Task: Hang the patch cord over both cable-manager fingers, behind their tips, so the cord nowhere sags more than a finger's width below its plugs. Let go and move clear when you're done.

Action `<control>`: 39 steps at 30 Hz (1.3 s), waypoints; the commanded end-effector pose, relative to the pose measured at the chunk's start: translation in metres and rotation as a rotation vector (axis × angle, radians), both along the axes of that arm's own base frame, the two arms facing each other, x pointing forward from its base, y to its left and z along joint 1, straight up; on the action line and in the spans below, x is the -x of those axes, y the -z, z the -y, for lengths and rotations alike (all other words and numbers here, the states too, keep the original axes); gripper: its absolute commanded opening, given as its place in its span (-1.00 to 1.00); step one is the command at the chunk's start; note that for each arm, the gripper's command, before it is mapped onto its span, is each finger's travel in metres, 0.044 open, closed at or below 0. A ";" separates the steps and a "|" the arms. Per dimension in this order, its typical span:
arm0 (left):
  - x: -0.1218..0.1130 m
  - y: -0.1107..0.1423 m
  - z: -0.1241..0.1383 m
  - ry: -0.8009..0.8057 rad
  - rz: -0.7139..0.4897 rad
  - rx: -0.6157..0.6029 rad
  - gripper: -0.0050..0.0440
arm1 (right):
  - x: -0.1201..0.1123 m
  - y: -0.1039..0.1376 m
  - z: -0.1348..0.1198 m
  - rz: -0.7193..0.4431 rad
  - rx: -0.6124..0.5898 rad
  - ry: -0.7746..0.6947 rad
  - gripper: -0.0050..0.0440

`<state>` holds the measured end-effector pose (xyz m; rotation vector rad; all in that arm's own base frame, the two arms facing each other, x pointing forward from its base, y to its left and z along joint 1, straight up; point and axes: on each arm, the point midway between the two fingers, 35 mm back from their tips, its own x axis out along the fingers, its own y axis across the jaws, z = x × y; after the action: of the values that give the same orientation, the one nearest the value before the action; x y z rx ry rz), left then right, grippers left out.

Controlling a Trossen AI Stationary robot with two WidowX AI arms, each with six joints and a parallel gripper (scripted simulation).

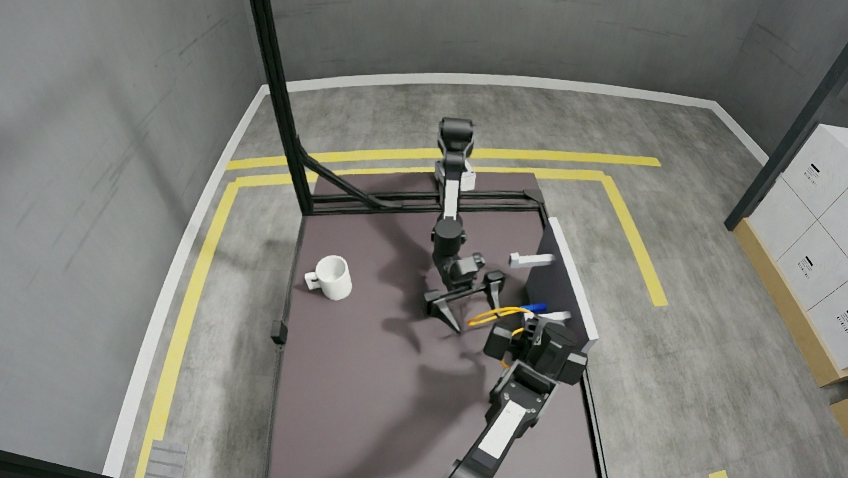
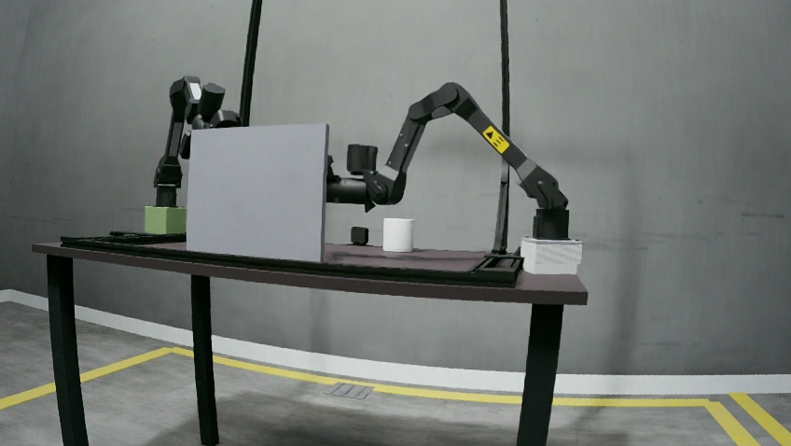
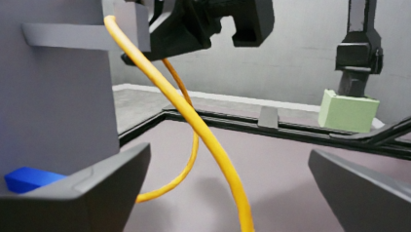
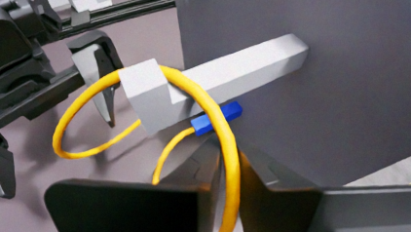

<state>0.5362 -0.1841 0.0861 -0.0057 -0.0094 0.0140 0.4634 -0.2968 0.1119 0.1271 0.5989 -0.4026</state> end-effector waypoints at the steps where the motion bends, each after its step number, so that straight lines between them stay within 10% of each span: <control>1: -0.005 -0.003 0.001 0.001 0.006 0.000 1.00 | -0.001 -0.013 0.001 0.021 0.017 0.000 -0.70; 22: -0.007 -0.001 0.001 0.002 0.003 -0.001 1.00 | -0.001 -0.013 0.001 0.021 0.017 0.000 -0.70; 39: -0.007 -0.001 0.001 0.001 0.003 -0.001 -0.47 | -0.001 -0.013 0.001 0.021 0.017 0.000 -0.70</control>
<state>0.5399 -0.1850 0.0848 -0.0040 -0.0058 0.0140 0.4634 -0.2968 0.1118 0.1271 0.5990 -0.4026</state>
